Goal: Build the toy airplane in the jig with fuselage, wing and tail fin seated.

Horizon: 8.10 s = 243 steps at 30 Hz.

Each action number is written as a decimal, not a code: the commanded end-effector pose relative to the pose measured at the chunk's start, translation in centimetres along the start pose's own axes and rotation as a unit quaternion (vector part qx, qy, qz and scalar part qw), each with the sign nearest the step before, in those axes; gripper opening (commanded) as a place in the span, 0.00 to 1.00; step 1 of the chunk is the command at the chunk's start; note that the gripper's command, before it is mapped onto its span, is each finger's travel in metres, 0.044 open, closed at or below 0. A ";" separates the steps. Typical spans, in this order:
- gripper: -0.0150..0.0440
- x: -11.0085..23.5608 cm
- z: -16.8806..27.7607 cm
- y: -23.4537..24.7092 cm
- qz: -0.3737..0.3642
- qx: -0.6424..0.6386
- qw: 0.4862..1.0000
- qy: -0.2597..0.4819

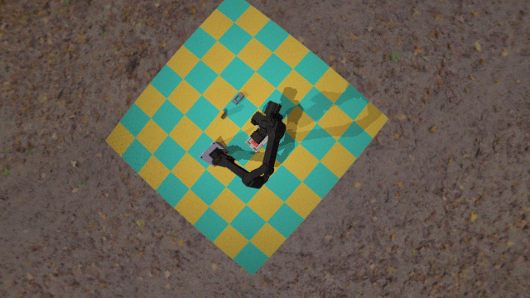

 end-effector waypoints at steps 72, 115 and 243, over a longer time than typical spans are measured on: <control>1.00 5.4 -0.1 -0.2 0.016 -0.211 0.977 -0.001; 1.00 5.8 -24.7 5.0 -0.008 -0.664 0.747 -0.015; 0.25 5.0 -27.6 6.7 -0.002 -0.666 0.745 -0.009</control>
Point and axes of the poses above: the point midway between the two fingers, 35 mm back from their tips, its own x axis back along the fingers, its own y axis across the jaws, z = x × y, the point moved 1 cm from there along x, back along the fingers, and after that the axes turned 9 degrees about x, right-handed, at the moved point
